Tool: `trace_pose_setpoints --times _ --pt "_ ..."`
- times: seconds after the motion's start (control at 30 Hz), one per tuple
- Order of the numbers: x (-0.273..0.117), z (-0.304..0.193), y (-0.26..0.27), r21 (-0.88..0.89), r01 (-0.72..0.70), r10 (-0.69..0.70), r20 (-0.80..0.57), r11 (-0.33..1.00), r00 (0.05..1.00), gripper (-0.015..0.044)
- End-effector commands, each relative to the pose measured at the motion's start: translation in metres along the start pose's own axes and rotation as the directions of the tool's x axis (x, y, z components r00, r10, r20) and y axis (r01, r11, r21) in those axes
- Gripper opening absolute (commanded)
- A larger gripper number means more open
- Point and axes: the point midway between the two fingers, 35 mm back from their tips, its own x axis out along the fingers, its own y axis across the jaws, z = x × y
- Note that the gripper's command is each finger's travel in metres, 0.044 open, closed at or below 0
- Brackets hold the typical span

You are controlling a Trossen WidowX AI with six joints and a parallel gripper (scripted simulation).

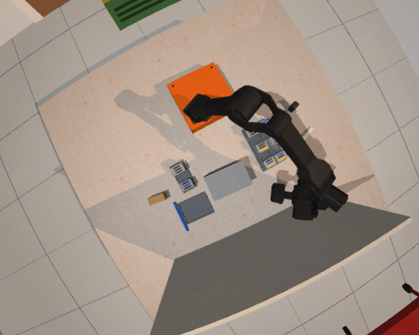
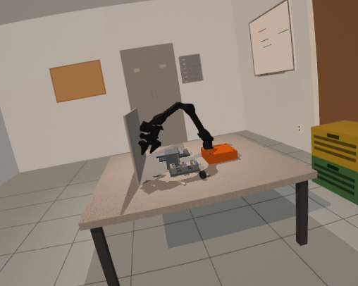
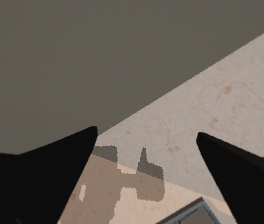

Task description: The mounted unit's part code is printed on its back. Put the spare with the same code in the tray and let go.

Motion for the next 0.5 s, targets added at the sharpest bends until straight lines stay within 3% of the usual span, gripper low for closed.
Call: trace_pose_setpoints --times 0.0,0.23,0.47 --pt "-0.01 0.039 -0.058 -0.264 0.078 -0.118 -0.143 0.961 0.983 0.044" --pt "-0.028 0.063 -0.116 -0.453 0.044 -0.2 -0.301 0.89 0.932 0.044" --pt "-0.058 0.077 -0.171 -0.567 -0.098 -0.222 -0.468 0.818 0.855 0.044"
